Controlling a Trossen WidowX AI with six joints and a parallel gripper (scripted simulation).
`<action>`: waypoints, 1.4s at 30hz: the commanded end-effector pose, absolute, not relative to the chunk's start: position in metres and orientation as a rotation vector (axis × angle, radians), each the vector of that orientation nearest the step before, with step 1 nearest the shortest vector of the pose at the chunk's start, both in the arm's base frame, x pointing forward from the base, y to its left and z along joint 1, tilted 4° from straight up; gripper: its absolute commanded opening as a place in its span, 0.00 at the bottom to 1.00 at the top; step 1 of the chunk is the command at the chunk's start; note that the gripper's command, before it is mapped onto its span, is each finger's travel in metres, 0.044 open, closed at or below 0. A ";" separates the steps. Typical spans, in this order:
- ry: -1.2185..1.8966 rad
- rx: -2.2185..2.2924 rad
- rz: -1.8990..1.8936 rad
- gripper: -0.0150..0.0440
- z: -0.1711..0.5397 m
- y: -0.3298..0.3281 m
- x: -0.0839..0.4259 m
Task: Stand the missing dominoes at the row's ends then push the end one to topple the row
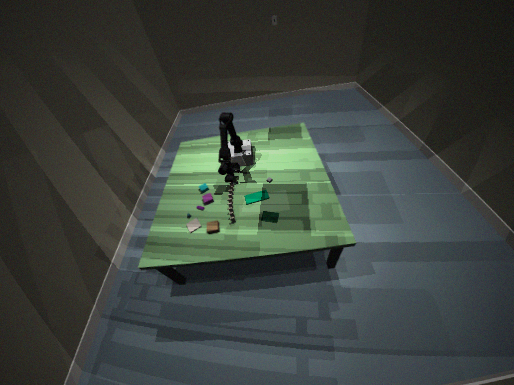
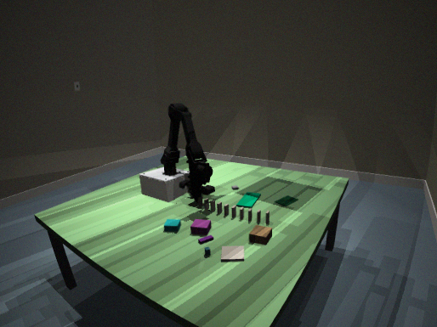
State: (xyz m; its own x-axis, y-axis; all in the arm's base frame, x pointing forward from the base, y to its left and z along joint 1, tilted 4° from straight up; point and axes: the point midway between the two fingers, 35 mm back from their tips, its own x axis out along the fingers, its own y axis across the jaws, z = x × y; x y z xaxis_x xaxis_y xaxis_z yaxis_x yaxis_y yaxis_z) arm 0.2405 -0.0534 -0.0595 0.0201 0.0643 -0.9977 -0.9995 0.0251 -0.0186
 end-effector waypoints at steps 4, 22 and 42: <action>1.157 -1.150 1.203 0.25 -0.059 -0.054 0.254; 1.156 -1.151 1.201 0.25 0.002 -0.057 0.276; 1.156 -1.151 1.201 0.25 0.002 -0.057 0.276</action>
